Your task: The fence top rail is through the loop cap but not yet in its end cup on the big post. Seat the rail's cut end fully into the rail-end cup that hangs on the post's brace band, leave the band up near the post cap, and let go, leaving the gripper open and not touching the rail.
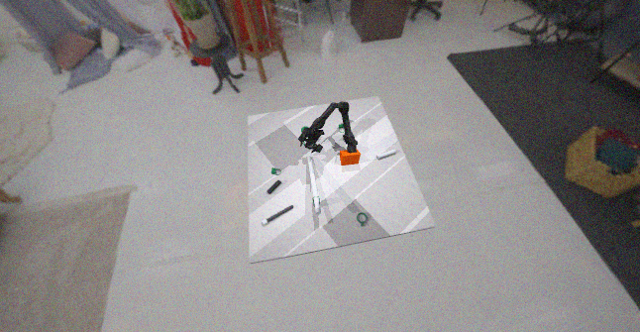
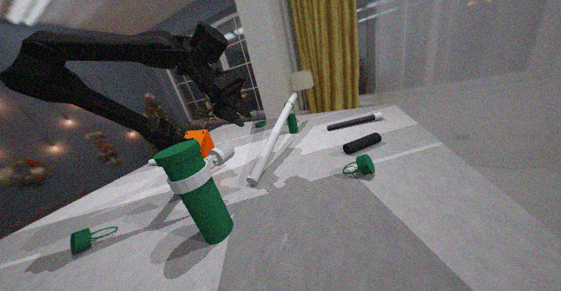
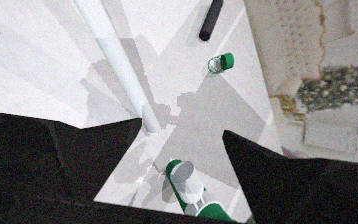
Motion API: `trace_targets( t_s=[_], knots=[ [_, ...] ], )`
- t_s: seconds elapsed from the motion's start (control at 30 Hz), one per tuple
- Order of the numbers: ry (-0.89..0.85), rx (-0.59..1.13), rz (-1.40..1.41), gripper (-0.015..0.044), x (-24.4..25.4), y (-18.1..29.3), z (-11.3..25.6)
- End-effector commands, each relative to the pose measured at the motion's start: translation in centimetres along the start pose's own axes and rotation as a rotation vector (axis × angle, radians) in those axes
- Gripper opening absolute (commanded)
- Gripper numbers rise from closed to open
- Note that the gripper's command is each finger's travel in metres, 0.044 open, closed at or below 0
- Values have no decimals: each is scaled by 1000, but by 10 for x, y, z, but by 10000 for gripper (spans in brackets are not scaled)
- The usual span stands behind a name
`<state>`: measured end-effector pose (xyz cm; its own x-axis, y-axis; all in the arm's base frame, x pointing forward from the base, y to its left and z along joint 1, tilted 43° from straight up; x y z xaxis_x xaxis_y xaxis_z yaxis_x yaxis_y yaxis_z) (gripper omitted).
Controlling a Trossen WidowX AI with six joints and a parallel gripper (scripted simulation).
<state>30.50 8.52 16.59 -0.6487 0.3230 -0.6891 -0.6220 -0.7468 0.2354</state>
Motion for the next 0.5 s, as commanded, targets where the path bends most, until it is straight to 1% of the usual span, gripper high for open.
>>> trace_targets(
  t_s=[0.0,0.17,0.23,0.47],
  knots=[
    [-11,-8,-463,440,18,-35,28],
    [-14,-9,-811,440,36,-58,51],
    [-14,-9,-894,440,40,-63,57],
    [-14,-9,-913,440,41,-64,58]
  ],
)
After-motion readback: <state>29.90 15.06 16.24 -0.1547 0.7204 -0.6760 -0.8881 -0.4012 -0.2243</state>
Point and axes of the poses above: the point midway between the two fingers, 35 mm back from their tips, its own z axis back along the fingers, its own x axis across the jaws, y = z × x, the point moved 10 cm from there along z, back along the fingers, and after that the axes turned 11 degrees about -z, right-handed, at the moved point
